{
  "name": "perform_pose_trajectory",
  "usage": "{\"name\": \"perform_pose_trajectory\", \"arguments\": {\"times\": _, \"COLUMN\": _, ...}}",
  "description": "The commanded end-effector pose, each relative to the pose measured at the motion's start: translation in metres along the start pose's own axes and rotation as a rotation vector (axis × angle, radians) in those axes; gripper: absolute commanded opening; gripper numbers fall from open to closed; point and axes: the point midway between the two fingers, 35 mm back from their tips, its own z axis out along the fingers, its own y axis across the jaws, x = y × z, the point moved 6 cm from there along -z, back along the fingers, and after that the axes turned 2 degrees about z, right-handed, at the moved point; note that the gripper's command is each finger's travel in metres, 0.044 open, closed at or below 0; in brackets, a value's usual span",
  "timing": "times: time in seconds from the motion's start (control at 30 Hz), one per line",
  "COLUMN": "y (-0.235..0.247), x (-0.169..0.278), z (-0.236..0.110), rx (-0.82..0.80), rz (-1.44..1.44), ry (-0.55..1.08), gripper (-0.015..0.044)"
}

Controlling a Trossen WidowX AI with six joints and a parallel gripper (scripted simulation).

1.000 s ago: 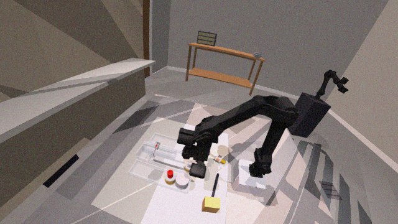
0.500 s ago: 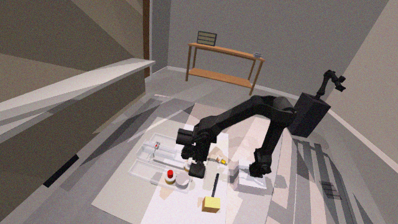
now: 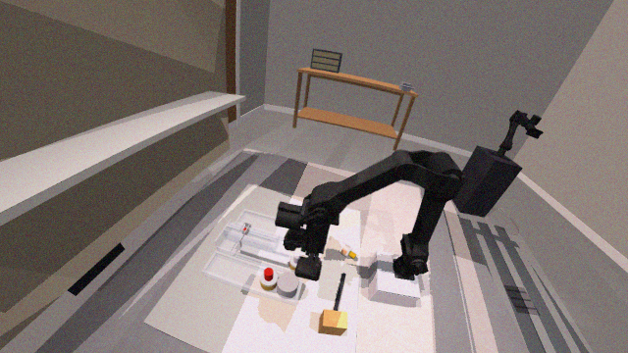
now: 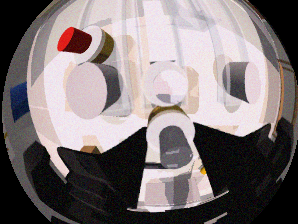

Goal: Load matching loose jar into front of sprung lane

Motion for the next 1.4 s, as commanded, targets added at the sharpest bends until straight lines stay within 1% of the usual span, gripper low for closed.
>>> {"name": "perform_pose_trajectory", "arguments": {"times": 0.0, "y": 0.001, "x": -0.01, "z": -0.002, "rx": -0.005, "rz": 0.001, "ry": -0.028, "gripper": 0.0}}
{"name": "perform_pose_trajectory", "arguments": {"times": 1.37, "y": 0.002, "x": -0.029, "z": -0.005, "rx": -0.005, "rz": 0.0, "ry": -0.029, "gripper": 0.0}}
